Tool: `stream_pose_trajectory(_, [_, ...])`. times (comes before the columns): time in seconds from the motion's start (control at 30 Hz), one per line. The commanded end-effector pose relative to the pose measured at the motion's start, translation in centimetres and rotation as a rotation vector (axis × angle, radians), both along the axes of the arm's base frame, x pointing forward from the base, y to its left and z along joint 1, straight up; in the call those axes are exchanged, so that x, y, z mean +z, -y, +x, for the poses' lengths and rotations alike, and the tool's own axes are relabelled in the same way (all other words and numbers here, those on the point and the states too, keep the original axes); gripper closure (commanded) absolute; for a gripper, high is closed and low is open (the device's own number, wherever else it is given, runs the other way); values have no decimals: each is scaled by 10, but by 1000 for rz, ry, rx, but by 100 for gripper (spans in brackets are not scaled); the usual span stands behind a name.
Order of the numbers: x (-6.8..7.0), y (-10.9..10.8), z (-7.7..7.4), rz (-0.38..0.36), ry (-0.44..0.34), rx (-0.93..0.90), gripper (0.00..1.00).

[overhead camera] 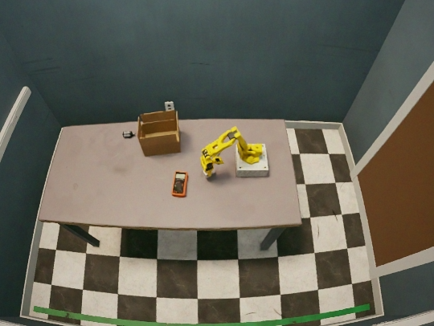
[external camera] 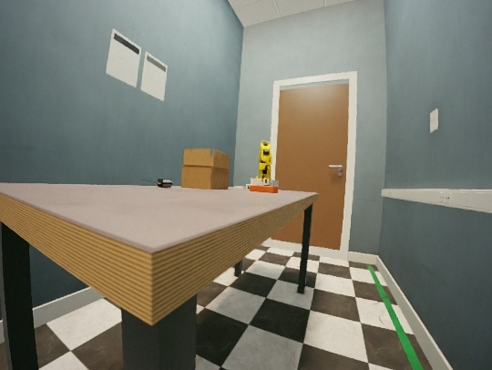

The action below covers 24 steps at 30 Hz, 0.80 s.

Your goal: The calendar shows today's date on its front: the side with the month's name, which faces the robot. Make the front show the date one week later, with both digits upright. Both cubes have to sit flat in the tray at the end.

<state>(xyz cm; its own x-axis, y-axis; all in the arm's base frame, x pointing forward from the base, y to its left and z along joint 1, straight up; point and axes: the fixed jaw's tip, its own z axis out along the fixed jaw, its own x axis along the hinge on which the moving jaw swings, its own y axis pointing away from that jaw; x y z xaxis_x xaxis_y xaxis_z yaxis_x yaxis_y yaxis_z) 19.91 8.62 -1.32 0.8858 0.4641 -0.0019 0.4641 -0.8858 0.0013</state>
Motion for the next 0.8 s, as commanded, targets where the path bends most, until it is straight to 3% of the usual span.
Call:
stream_pose_trajectory(0.0, [-2, 0, 3, 4, 4, 4, 100])
stream_pose_trajectory(0.77, [-10, 0, 3, 4, 4, 4, 100])
